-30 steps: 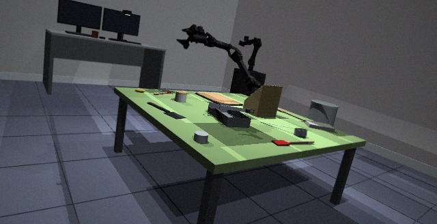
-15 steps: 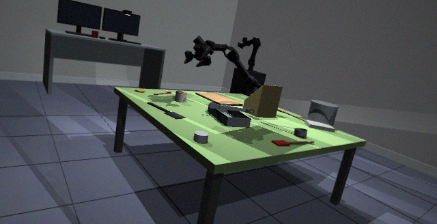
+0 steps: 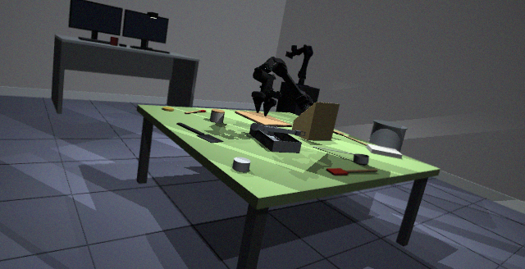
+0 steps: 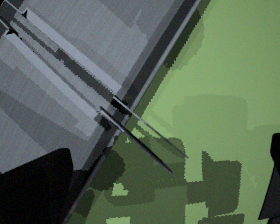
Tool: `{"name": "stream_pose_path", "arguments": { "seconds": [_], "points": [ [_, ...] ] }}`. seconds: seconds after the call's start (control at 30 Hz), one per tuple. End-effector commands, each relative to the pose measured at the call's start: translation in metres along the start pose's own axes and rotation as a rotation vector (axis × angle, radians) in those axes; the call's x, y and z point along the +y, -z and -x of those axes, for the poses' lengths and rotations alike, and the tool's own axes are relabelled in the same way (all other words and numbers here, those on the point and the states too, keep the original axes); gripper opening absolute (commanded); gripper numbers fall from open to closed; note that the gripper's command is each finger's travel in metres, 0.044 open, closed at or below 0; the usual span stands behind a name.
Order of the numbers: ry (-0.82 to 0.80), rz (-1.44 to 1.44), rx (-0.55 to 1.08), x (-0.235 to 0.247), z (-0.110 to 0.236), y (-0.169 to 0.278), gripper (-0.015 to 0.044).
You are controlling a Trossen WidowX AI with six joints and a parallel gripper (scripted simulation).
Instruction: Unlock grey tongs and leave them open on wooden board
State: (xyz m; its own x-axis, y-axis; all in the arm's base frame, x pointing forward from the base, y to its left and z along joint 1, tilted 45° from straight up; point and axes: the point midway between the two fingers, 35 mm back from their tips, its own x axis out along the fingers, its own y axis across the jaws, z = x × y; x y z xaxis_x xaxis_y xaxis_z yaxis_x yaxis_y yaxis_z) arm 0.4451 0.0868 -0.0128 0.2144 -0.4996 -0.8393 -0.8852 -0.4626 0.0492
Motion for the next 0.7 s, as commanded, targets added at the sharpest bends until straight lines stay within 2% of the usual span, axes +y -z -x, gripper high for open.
{"name": "stream_pose_path", "arguments": {
  "seconds": [0.0,0.07,0.67],
  "points": [
    [-0.259,0.594,0.035,0.05,-0.032,-0.042,0.044],
    [-0.303,0.698,0.035,0.058,-0.035,-0.047,0.044],
    [-0.302,0.697,0.031,0.064,-0.036,-0.056,0.044]
  ]
}}
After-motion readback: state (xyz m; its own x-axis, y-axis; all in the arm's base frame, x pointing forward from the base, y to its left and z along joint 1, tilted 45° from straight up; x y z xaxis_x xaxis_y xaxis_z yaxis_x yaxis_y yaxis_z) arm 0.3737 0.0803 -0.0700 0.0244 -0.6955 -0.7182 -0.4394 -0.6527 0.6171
